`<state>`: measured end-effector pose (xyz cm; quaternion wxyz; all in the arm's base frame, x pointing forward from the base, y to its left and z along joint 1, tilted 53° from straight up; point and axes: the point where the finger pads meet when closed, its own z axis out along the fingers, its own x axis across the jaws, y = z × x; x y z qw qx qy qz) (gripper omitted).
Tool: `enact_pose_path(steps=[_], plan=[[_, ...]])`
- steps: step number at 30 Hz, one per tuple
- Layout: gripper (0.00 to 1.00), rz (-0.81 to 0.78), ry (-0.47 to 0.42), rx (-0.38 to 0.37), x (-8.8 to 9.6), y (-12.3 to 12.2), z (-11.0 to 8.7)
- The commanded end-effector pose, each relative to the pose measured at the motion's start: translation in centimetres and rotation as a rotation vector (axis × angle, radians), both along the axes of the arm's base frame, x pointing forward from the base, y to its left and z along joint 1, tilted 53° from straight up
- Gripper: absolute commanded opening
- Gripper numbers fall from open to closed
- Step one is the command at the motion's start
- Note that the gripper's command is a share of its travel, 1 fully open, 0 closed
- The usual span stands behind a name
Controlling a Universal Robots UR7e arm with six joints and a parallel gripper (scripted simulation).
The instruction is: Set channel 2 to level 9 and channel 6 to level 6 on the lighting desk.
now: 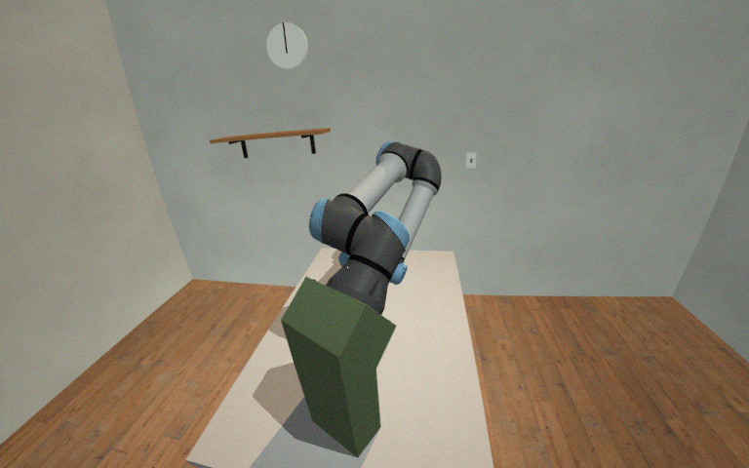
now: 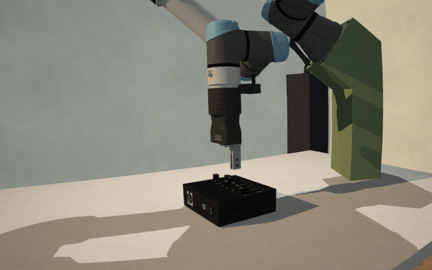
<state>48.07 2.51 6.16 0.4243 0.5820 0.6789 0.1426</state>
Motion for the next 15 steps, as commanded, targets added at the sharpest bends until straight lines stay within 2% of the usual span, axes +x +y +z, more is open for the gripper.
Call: enact_pose_path(steps=[1, 15], plan=[[0.0, 0.0, -0.001, 0.0, 0.2, -0.08, -0.12], [0.0, 0.0, -0.001, 0.0, 0.49, -0.21, -0.36]])
